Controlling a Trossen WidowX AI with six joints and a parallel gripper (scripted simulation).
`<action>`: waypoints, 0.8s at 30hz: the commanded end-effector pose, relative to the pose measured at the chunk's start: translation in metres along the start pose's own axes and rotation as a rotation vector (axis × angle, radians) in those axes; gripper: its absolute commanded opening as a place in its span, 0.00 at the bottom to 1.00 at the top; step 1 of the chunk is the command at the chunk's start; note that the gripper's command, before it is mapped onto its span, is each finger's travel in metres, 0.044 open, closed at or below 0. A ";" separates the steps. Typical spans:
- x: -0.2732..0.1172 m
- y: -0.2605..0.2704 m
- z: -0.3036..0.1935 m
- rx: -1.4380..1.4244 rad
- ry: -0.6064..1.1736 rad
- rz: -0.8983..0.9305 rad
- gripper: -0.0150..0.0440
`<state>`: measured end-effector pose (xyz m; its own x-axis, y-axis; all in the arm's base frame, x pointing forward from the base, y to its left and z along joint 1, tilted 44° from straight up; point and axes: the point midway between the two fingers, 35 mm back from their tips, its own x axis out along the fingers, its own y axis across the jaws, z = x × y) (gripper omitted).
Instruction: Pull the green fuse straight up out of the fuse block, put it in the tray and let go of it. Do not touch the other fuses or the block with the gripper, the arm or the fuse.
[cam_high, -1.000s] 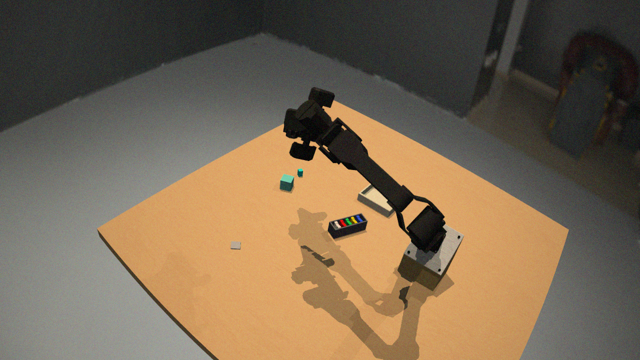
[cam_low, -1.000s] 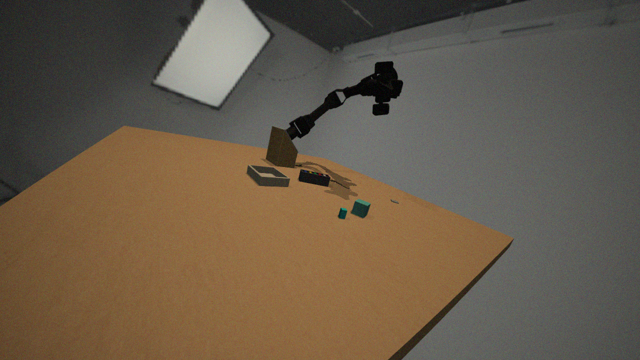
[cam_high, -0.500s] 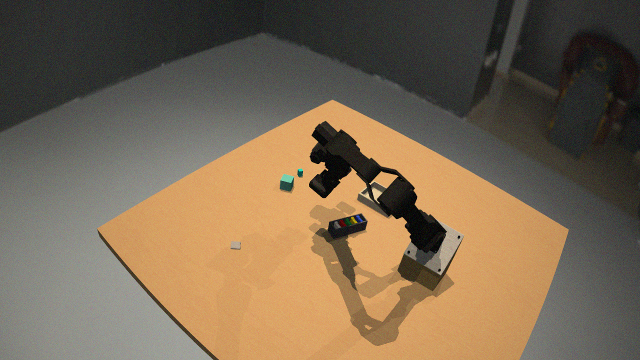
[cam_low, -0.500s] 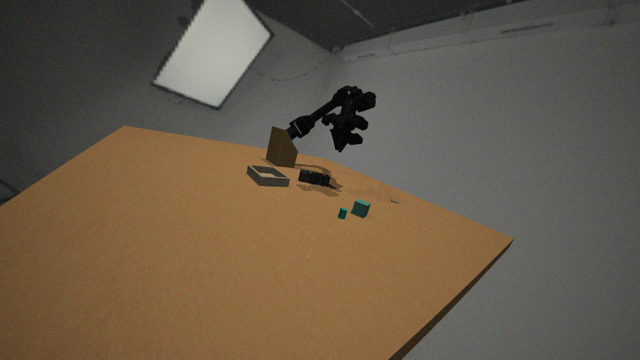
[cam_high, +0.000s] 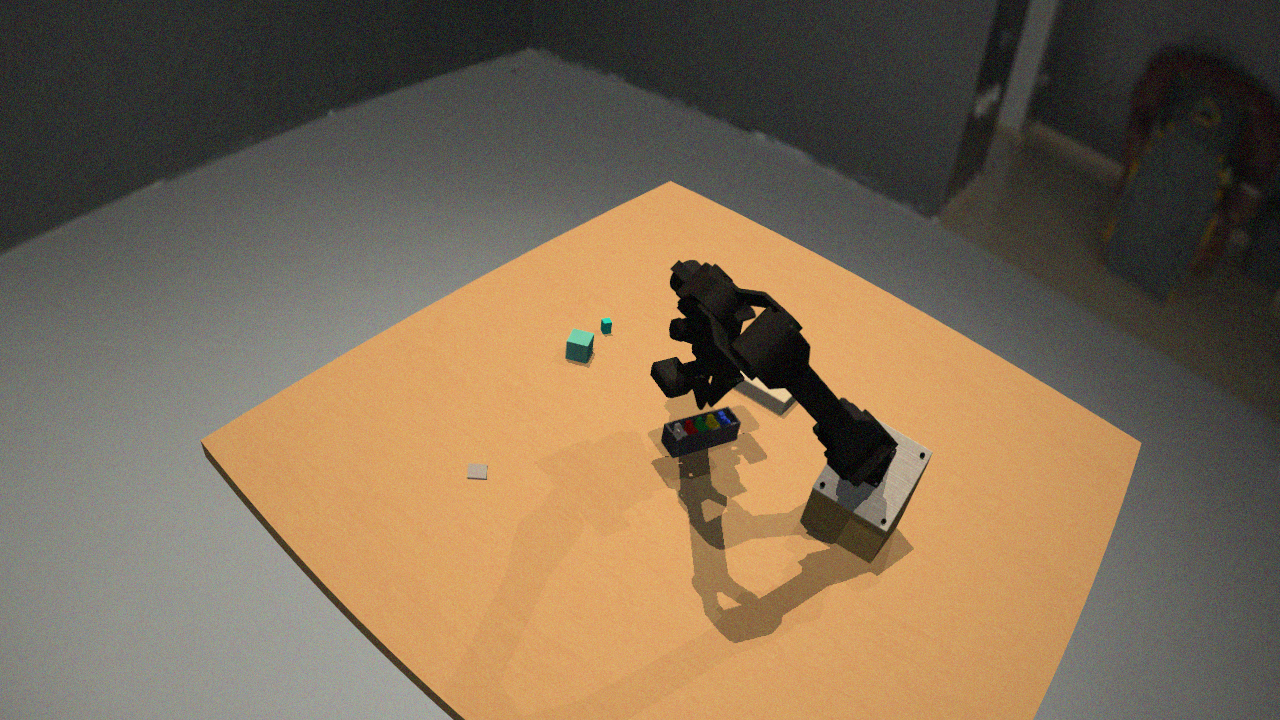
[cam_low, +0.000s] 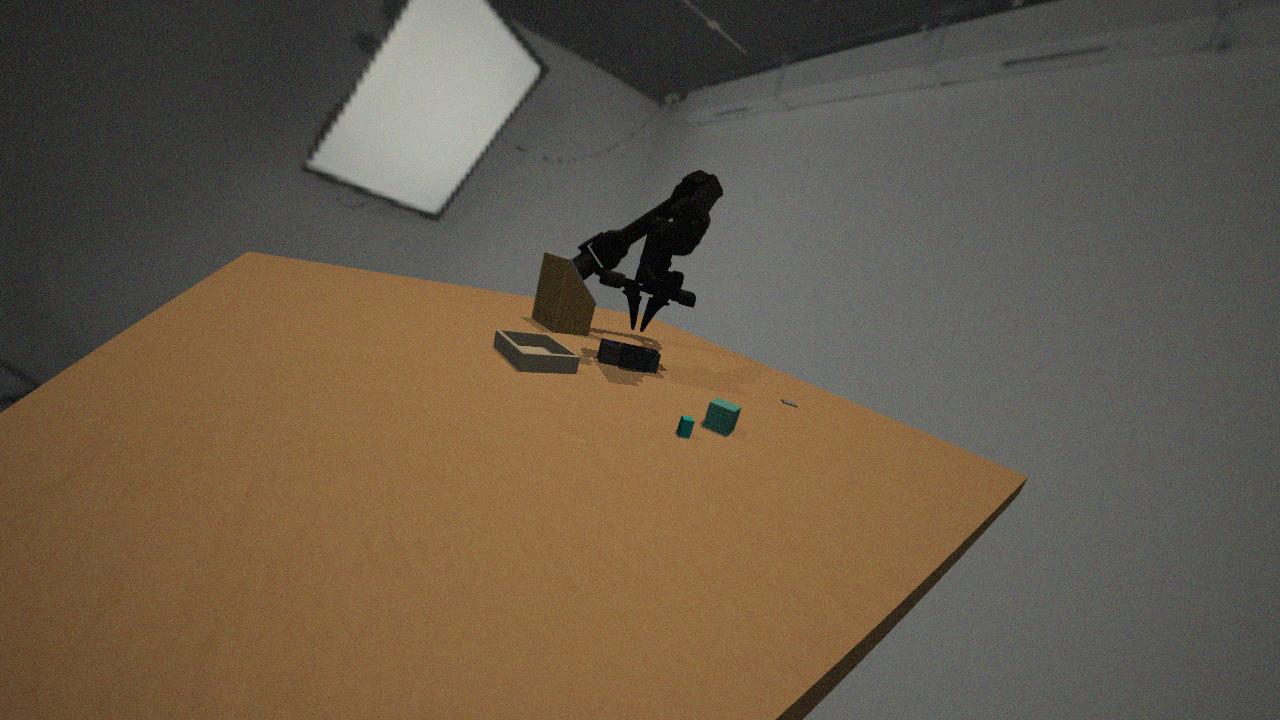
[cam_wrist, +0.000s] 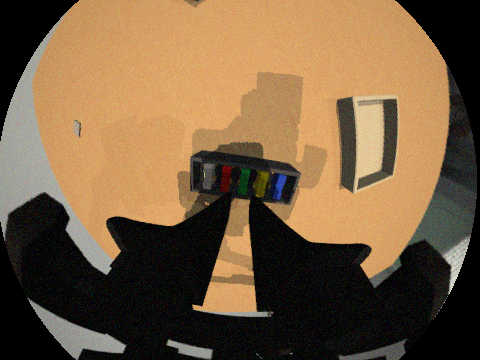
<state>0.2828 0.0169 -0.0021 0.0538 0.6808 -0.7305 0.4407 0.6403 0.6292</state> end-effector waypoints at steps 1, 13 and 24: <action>0.002 0.000 -0.001 0.014 0.006 0.008 0.38; 0.013 -0.001 -0.001 0.014 0.006 0.008 0.38; 0.024 -0.002 -0.001 0.014 0.006 0.009 0.38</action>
<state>0.2830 0.0300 -0.0185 0.0517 0.6841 -0.7276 0.4486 0.6350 0.6289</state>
